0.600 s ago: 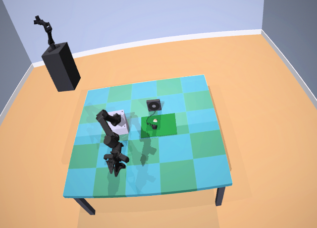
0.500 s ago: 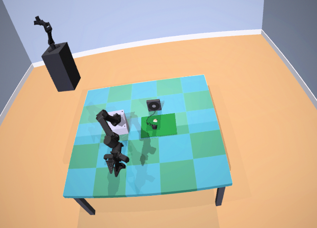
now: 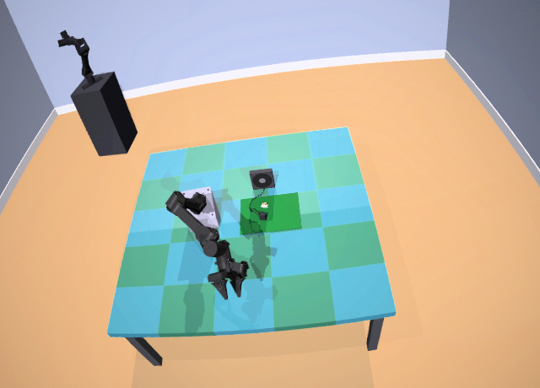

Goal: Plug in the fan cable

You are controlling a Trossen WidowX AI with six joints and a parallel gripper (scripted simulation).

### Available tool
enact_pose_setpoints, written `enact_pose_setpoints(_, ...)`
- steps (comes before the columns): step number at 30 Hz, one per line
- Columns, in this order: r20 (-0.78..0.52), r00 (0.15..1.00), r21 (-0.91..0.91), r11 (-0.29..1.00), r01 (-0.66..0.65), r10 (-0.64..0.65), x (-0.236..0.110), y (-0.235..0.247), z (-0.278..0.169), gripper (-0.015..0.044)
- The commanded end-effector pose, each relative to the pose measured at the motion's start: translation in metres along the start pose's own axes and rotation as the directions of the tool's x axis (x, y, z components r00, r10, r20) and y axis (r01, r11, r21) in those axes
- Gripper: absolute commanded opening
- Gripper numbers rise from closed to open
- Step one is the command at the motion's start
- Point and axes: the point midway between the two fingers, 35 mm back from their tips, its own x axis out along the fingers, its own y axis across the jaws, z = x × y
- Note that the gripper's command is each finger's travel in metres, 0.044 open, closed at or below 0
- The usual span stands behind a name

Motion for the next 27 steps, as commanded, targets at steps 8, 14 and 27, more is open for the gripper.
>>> enact_pose_setpoints(8, 0.099, 0.878, 0.198, 0.856, -0.478, 0.467, -0.046, 0.177, 0.074, 0.0440)
enact_pose_setpoints(14, 0.097, 0.742, 0.254, 0.704, -0.663, 0.663, -0.104, 0.257, 0.100, 0.0440)
enact_pose_setpoints(27, -0.102, 0.447, 0.292, 0.456, -0.841, 0.889, -0.282, 0.385, 0.098, 0.0440)
